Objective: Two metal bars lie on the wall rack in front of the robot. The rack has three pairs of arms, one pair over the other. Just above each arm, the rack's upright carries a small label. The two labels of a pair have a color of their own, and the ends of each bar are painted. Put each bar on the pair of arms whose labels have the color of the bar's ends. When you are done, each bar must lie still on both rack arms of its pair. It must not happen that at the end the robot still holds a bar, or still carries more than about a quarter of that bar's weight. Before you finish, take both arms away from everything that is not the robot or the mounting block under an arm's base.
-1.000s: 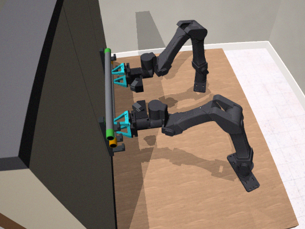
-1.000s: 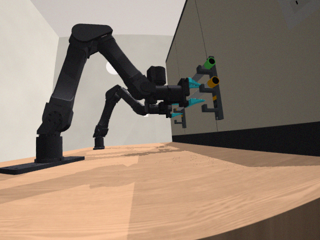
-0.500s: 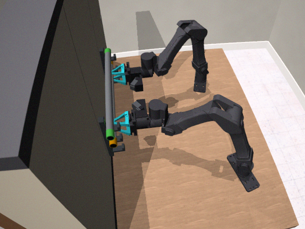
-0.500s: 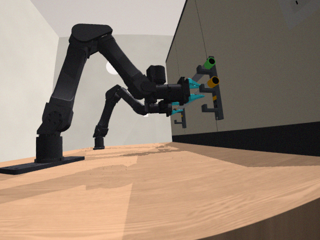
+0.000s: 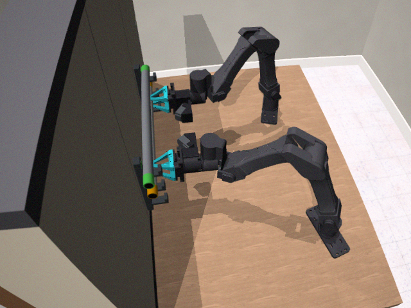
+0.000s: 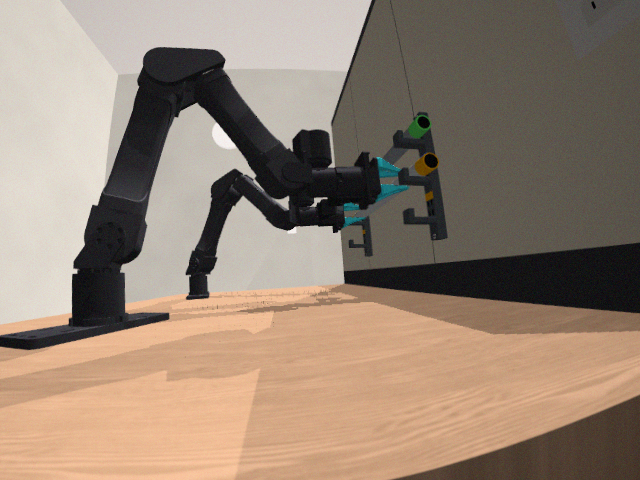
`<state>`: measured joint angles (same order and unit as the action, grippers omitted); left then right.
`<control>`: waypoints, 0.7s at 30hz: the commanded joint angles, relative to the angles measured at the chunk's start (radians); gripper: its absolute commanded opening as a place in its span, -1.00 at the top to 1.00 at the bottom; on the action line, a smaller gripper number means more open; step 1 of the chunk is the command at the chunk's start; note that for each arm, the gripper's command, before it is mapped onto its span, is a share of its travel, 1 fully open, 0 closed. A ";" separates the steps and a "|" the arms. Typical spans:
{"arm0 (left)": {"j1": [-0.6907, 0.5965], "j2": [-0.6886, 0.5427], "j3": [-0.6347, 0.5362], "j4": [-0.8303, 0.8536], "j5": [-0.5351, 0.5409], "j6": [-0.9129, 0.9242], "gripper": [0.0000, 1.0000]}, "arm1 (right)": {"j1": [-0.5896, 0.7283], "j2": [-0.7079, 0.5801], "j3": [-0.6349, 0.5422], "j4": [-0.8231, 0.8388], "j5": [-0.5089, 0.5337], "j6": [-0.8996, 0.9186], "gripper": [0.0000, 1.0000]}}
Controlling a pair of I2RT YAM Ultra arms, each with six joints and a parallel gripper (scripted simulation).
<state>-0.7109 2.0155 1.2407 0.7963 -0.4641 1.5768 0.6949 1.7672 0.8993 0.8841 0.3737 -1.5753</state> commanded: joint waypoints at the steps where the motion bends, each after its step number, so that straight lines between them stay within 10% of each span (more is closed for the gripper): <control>1: 0.009 0.000 0.021 -0.041 0.005 -0.006 0.69 | -0.010 0.002 0.020 -0.034 -0.005 0.004 0.66; 21: 0.008 -0.004 0.015 -0.039 0.003 -0.006 1.00 | -0.009 -0.003 0.014 -0.033 -0.004 0.004 1.00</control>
<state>-0.7109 2.0155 1.2407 0.7963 -0.4641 1.5768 0.6949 1.7672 0.8993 0.8841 0.3737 -1.5753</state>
